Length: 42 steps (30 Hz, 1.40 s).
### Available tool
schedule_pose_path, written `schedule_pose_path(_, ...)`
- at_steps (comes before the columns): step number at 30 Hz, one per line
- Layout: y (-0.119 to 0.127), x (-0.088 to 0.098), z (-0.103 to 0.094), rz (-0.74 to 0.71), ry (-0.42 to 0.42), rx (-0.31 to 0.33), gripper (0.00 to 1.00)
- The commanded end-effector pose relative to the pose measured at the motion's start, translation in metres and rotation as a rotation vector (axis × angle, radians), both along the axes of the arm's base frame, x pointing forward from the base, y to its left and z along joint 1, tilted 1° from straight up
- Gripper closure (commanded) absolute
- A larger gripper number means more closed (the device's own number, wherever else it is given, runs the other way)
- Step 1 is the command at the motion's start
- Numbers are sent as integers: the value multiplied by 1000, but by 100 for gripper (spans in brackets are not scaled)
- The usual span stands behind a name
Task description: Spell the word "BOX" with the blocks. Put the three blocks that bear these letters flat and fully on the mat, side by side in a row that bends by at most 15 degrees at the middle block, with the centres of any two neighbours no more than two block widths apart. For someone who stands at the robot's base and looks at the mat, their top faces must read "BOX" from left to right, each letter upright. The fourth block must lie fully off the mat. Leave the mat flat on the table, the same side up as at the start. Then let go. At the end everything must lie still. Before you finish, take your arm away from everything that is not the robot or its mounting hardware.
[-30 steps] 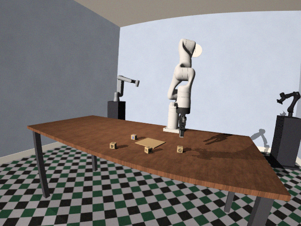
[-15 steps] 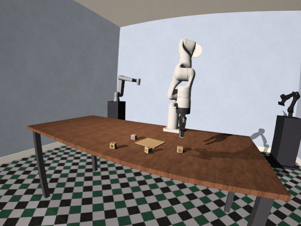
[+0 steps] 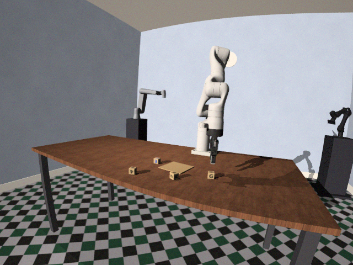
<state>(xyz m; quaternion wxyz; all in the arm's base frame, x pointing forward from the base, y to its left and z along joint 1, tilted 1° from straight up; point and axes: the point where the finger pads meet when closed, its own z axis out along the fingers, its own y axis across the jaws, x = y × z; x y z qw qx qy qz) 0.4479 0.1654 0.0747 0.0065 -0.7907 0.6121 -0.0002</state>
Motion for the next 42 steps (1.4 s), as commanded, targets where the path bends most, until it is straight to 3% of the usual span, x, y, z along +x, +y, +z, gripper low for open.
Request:
schedule_pose_path(1, -1, 0, -3, -1, 2, -1, 33)
schedule_pose_path(25, 0, 0, -33, -1, 2, -1, 33)
schedule_pose_path(42, 0, 0, -38, -1, 2, -1, 33)
